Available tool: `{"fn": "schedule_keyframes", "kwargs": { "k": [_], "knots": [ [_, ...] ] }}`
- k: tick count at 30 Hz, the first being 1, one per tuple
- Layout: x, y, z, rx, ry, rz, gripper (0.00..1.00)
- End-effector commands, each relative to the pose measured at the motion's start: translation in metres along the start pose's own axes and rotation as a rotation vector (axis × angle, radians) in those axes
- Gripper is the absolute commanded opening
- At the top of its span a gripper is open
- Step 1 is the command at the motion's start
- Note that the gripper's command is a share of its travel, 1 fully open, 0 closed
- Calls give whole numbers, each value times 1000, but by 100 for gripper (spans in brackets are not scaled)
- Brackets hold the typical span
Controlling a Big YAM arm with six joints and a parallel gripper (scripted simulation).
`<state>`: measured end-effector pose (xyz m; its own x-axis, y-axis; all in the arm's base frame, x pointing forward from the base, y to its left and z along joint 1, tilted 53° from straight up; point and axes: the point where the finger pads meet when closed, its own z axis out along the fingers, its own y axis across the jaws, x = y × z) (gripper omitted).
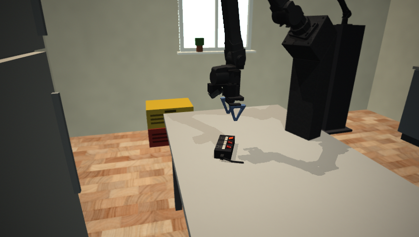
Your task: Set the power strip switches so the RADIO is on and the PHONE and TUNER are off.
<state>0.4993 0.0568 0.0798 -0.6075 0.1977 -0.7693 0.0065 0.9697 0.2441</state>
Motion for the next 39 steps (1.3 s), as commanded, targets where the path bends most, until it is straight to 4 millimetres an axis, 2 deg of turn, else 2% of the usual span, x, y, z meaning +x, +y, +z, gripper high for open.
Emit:
{"fn": "schedule_keyframes", "kwargs": {
  "k": [1,4,13,16,20,23,28,30,31,35,37,38,39],
  "knots": [
    [11,-11,2,21,36,8,100],
    [-1,-8,-4,13,6,5,100],
    [-1,-8,-4,13,6,2,100],
    [0,-9,5,13,8,-42,100],
    [-3,-11,18,10,5,-239,100],
    [-5,-14,34,9,7,-456,100],
    [-6,-20,63,7,16,-699,100],
    [-6,-20,63,7,16,-699,100],
    [-6,-21,67,7,19,-819,100],
    [-6,-24,78,6,21,-1008,100],
    [-3,-25,78,3,18,-1106,100],
    [-5,-24,72,6,8,-1132,100],
    [-9,-22,70,9,-1,-1133,0]
  ]
}}
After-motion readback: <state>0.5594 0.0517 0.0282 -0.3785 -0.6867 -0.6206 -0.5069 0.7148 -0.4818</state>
